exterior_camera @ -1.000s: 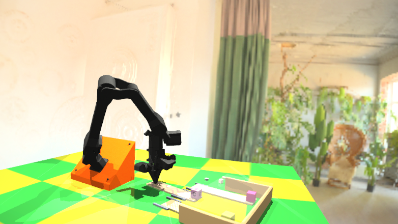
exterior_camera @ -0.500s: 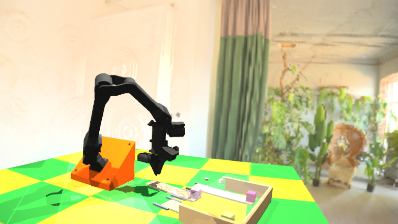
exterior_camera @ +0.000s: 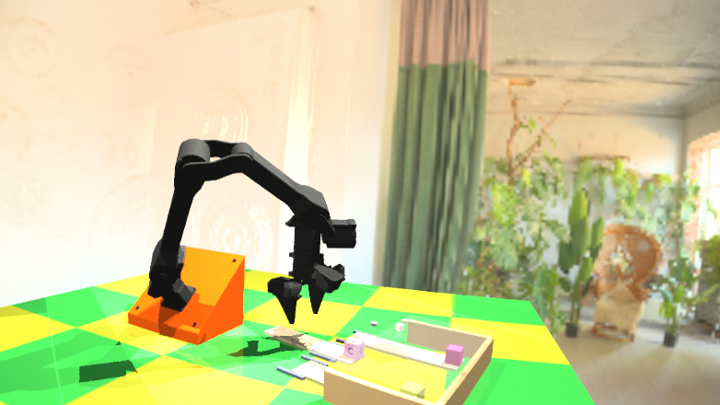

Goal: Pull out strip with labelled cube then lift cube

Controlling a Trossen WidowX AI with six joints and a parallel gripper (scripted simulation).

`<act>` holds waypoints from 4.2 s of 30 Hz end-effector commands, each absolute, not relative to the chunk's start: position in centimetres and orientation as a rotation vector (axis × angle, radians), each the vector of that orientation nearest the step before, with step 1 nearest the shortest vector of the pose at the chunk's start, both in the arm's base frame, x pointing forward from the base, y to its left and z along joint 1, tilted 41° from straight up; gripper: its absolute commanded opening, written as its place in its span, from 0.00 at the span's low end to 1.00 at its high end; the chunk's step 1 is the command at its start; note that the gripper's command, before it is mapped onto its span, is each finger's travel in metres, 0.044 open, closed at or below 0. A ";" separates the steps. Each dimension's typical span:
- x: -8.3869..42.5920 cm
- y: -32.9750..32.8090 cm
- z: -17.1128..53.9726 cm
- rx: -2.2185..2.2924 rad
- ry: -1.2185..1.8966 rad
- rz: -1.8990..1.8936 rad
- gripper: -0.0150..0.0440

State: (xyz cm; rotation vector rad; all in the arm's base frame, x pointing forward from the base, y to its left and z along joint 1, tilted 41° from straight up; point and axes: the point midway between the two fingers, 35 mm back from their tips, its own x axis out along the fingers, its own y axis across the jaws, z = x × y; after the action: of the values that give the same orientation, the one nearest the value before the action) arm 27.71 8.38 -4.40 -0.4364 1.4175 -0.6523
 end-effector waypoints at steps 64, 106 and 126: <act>40.9 4.1 -4.3 -0.442 1.409 -0.656 0.68; 34.3 5.7 -1.2 -0.442 1.413 -0.655 0.25; 29.9 7.0 1.0 -0.443 1.416 -0.654 0.25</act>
State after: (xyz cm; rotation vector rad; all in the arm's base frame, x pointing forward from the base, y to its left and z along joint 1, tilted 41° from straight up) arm 29.83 5.60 -0.34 -0.4545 1.4310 -0.6650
